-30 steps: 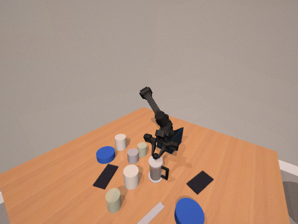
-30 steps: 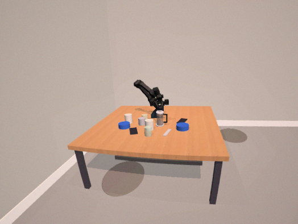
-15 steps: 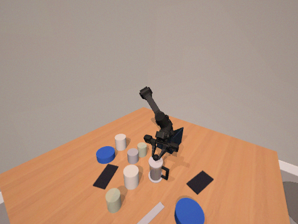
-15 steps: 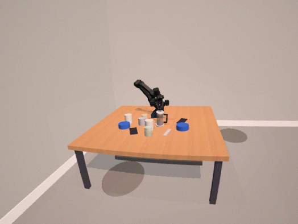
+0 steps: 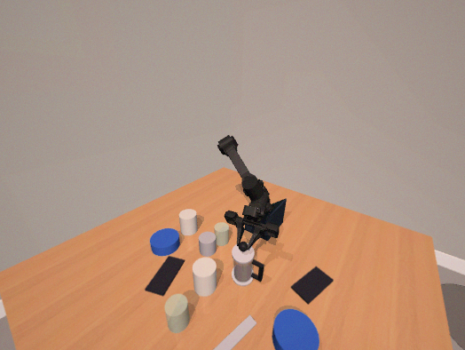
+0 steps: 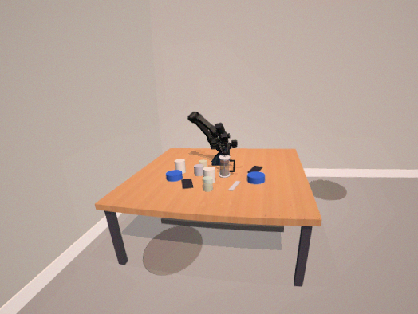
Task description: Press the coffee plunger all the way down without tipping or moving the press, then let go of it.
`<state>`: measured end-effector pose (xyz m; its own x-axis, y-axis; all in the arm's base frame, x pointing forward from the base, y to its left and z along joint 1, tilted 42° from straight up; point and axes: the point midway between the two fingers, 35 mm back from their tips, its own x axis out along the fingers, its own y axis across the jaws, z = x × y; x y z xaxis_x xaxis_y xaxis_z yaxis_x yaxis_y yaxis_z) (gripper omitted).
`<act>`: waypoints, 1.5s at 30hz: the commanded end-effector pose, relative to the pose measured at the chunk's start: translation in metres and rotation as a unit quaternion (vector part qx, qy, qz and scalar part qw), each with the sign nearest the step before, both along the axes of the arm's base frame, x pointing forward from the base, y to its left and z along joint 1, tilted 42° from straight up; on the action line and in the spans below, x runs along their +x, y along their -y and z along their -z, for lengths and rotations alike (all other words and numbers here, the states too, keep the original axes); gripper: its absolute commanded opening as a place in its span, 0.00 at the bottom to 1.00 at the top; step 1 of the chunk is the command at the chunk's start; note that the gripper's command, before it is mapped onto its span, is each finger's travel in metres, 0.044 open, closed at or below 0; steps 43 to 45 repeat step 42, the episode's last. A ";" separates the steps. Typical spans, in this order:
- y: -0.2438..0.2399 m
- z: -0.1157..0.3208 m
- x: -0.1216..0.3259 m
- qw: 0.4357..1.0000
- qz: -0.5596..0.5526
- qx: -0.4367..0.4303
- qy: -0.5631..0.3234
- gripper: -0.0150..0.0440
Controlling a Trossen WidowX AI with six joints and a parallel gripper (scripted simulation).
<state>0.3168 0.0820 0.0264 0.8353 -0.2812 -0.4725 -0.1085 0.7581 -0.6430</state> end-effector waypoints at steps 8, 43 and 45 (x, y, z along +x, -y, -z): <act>0.000 0.000 0.000 1.000 0.000 0.000 -0.001 0.61; -0.042 -0.069 -0.033 1.000 0.007 -0.004 -0.004 1.00; -0.042 -0.069 -0.033 1.000 0.007 -0.004 -0.004 1.00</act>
